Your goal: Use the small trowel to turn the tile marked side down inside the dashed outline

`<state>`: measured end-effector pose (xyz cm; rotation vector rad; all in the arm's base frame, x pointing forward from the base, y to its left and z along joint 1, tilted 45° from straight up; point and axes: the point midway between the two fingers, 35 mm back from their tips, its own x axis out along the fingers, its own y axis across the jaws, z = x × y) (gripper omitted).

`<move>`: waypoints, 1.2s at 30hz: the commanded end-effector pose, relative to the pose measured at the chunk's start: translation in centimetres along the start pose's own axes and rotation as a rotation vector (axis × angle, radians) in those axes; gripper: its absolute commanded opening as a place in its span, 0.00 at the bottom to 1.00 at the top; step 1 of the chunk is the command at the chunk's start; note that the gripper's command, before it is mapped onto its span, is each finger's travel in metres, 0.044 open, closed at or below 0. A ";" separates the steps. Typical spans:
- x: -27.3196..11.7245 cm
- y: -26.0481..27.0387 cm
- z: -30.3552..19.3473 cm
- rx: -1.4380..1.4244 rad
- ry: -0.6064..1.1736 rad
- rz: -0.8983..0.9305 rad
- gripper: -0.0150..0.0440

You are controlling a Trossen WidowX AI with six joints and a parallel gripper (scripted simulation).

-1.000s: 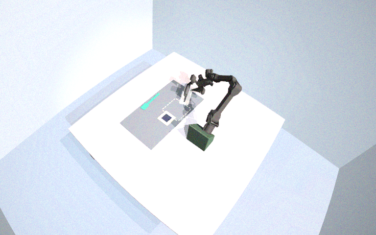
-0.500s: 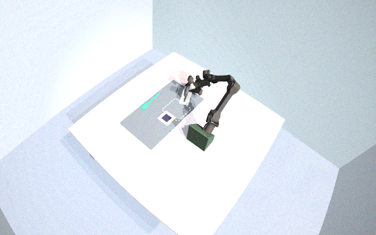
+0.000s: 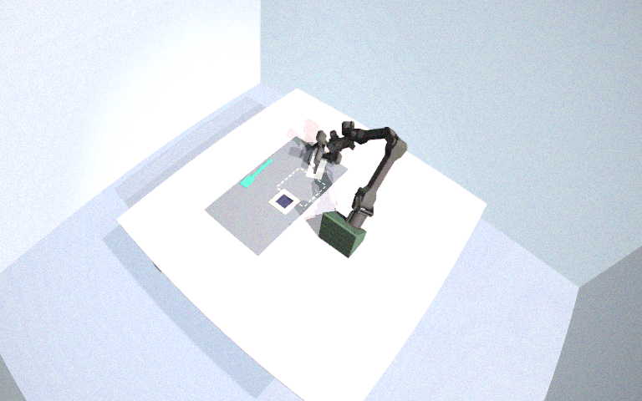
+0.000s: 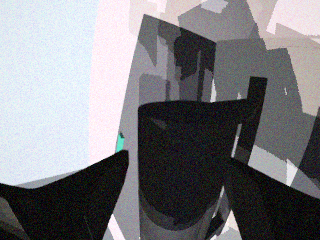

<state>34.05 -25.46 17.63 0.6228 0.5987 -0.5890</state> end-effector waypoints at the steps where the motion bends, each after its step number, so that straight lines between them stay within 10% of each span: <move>1: 0.3 -0.1 0.0 0.004 0.000 -0.004 0.67; 5: 0.3 -0.1 0.0 0.004 0.000 -0.004 0.50; 36: -2.9 3.9 0.0 0.005 0.002 -0.002 0.25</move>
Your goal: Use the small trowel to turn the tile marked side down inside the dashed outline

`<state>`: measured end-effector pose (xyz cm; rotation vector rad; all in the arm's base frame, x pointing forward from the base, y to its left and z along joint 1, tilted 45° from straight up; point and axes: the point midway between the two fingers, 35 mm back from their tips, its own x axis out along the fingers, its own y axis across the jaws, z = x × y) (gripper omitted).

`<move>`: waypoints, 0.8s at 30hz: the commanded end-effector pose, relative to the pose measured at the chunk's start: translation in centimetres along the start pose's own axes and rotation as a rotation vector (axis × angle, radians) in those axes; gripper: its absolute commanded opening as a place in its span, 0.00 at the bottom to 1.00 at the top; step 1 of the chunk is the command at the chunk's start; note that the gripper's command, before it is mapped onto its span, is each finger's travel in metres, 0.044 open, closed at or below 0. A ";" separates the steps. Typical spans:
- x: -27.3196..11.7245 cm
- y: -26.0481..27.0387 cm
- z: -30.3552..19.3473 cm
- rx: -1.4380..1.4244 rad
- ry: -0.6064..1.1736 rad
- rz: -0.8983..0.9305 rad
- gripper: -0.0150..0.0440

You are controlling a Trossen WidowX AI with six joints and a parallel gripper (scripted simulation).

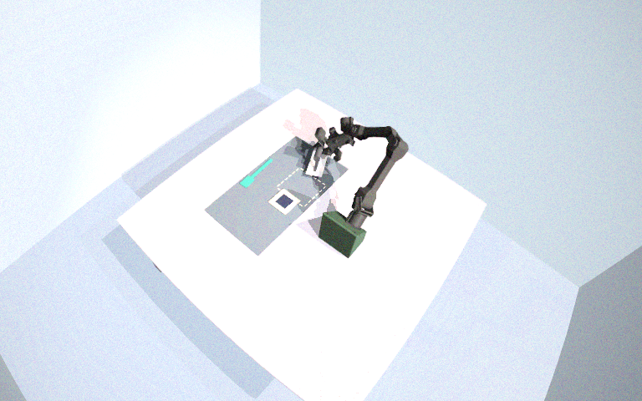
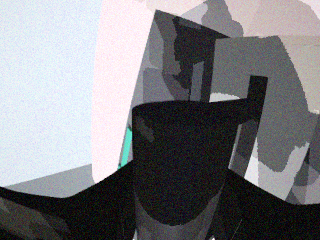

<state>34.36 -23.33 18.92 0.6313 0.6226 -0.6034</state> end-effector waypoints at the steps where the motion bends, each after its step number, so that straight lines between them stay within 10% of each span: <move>1: -2.0 2.1 0.4 -0.002 -0.018 0.017 0.25; 24: 4.1 5.9 -4.6 0.068 0.013 -0.031 0.25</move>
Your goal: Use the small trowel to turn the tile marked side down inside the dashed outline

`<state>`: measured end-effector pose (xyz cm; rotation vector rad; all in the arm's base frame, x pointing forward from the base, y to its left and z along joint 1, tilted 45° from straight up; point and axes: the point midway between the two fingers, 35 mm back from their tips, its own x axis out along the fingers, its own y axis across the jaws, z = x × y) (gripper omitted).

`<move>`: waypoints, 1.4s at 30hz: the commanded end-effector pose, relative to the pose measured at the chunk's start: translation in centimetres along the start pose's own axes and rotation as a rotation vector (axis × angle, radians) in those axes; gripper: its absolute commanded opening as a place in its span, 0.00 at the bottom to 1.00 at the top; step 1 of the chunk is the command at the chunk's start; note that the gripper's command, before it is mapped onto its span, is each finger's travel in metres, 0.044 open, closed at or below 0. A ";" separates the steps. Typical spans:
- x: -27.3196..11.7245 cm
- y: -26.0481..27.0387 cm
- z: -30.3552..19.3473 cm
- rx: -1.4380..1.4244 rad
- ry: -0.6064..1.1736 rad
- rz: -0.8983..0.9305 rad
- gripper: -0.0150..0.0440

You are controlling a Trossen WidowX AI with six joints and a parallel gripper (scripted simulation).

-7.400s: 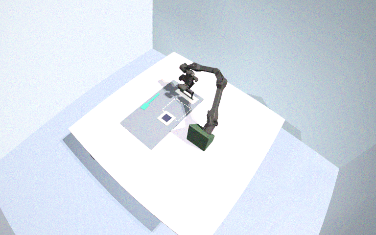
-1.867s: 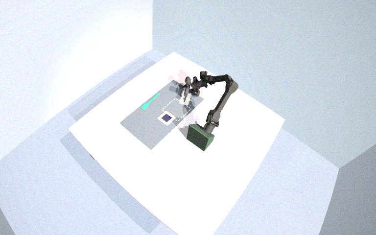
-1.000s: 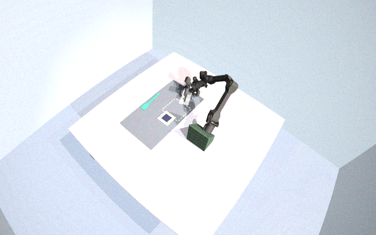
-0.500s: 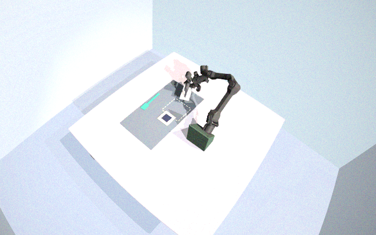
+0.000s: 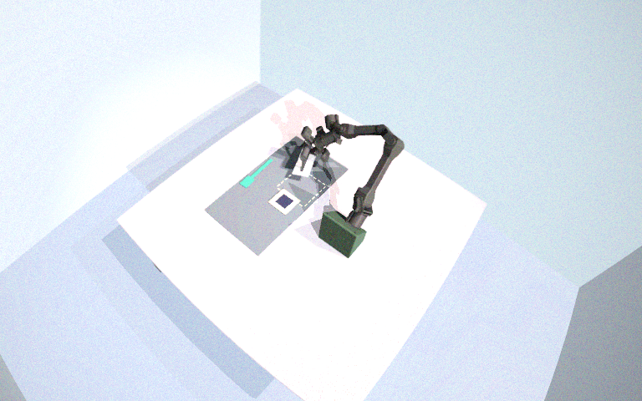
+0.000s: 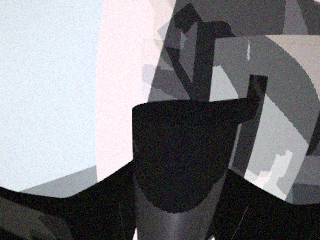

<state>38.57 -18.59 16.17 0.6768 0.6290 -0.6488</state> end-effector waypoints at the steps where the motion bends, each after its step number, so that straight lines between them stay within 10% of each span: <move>1: 1.3 1.1 -1.4 0.018 0.003 -0.003 0.25; 42: 9.4 7.2 -20.5 0.177 -0.068 -0.072 0.25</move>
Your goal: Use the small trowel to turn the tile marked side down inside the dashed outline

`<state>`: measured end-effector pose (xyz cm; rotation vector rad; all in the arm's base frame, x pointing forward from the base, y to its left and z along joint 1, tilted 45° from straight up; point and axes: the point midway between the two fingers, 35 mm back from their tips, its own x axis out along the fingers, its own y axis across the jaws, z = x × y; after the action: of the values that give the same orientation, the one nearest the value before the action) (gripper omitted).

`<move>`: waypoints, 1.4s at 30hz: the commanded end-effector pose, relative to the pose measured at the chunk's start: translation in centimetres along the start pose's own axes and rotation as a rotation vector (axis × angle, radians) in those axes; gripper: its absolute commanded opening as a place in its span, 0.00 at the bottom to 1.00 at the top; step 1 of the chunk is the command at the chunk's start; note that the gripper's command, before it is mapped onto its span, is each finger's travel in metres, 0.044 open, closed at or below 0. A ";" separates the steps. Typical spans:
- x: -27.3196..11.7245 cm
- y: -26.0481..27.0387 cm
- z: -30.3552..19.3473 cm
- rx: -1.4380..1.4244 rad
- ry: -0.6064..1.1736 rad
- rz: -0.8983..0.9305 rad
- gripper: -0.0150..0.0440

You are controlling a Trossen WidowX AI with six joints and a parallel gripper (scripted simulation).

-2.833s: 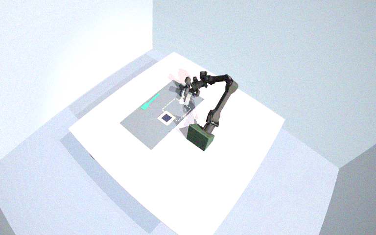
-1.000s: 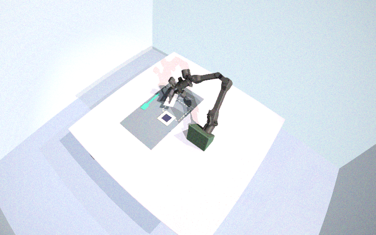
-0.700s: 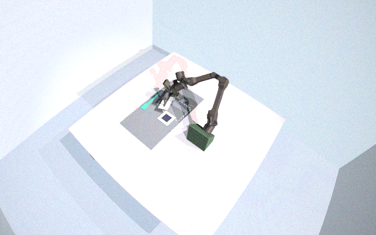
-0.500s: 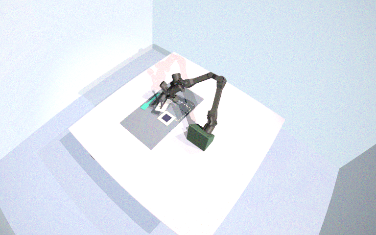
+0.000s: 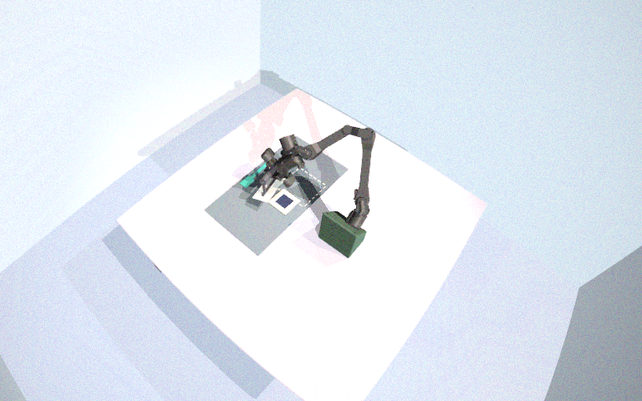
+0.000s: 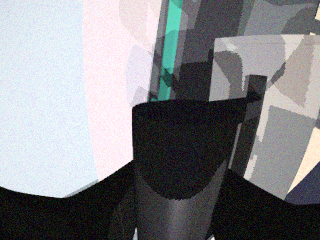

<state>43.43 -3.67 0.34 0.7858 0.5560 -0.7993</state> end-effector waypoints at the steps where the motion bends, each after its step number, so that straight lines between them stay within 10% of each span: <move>1: 0.0 0.2 -2.0 0.016 -0.013 0.011 0.25; 42: -3.0 -5.5 -18.2 0.182 -0.191 0.177 0.25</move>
<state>35.19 8.96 -10.38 0.8808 0.2686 -0.7724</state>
